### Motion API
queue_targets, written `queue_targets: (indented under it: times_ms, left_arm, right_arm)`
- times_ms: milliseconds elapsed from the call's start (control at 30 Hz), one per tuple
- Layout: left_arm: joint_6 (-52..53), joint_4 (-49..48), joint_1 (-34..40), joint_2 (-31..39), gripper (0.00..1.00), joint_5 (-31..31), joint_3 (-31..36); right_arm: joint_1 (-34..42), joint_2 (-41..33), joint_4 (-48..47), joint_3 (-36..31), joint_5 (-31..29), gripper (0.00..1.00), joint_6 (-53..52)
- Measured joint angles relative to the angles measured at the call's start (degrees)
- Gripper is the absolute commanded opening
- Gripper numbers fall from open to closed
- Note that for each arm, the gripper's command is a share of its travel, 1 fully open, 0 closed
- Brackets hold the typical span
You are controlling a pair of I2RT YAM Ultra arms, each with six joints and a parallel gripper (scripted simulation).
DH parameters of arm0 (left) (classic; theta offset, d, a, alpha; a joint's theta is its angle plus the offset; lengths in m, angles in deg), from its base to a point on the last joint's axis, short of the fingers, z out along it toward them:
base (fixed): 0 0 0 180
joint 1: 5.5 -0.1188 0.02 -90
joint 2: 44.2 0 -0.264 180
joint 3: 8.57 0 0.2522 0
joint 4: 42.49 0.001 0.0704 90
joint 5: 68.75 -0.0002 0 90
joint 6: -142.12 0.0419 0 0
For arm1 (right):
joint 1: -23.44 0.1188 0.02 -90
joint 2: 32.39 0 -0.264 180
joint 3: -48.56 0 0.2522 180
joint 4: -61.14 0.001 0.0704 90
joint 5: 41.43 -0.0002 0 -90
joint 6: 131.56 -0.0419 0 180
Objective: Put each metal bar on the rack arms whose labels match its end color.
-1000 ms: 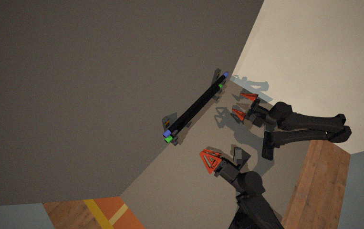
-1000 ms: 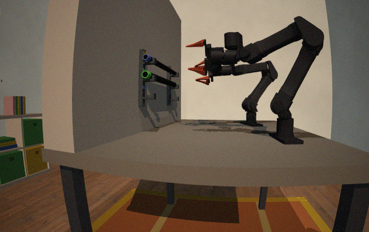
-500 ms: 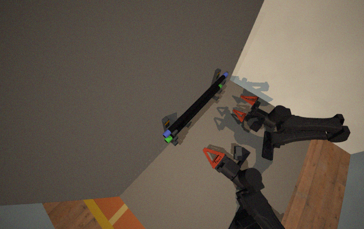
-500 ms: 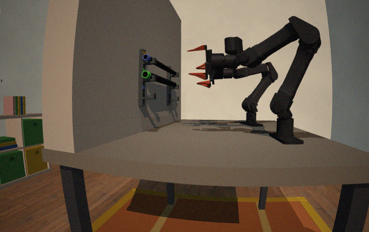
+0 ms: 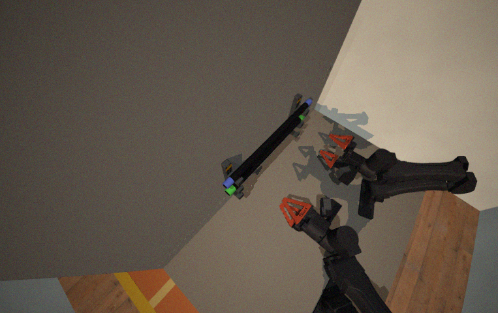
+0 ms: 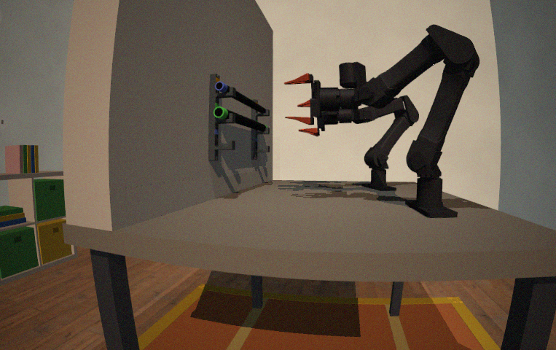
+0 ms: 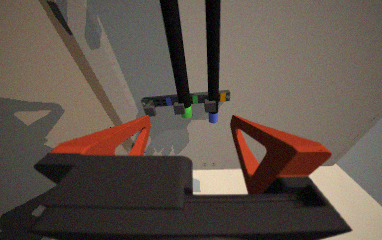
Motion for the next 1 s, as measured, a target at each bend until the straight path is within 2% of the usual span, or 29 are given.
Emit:
queue_targets:
  times_ms: [400,1000]
  left_arm:
    - [6.71,-3.23,2.45,-2.56,1.0,2.43,1.14]
    - [7.78,-4.33,2.45,-2.58,1.0,2.93,1.14]
  right_arm:
    - [1.09,-0.76,-3.69,-3.65,-2.32,1.0,7.32]
    - [1.11,-0.76,-4.92,-3.65,-2.71,1.0,8.5]
